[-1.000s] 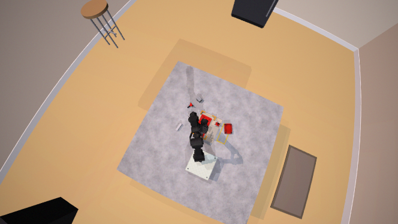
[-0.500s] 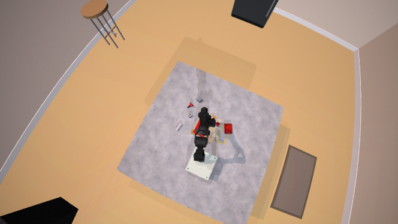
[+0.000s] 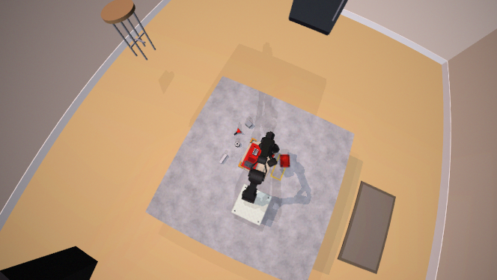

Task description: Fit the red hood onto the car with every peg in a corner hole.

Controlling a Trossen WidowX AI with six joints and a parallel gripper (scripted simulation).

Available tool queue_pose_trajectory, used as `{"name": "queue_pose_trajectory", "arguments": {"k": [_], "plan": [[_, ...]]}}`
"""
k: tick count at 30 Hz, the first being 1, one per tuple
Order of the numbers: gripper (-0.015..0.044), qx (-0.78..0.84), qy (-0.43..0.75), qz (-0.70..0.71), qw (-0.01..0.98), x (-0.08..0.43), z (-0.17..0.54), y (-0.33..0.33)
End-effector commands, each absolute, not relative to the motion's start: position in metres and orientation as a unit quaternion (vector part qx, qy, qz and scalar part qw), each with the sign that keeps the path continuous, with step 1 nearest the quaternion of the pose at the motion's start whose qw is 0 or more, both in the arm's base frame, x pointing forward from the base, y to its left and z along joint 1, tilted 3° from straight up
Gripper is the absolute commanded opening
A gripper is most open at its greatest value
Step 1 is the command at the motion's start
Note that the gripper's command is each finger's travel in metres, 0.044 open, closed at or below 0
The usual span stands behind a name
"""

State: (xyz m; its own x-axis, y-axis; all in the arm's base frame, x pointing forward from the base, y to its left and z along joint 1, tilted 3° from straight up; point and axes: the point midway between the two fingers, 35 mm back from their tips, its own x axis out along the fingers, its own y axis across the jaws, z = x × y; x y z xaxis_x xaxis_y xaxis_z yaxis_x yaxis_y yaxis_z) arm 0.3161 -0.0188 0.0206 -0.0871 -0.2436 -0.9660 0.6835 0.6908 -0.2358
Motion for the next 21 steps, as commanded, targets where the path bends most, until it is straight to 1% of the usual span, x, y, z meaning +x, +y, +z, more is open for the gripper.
{"name": "queue_pose_trajectory", "arguments": {"k": [1,10,21], "plan": [[0.044,0.051,0.725,-0.127,0.675,0.343,0.02,-0.078],[0.044,-0.025,0.72,0.006,0.693,0.355,0.027,-0.115],[0.044,-0.126,0.679,0.148,0.708,0.361,0.035,-0.162]]}}
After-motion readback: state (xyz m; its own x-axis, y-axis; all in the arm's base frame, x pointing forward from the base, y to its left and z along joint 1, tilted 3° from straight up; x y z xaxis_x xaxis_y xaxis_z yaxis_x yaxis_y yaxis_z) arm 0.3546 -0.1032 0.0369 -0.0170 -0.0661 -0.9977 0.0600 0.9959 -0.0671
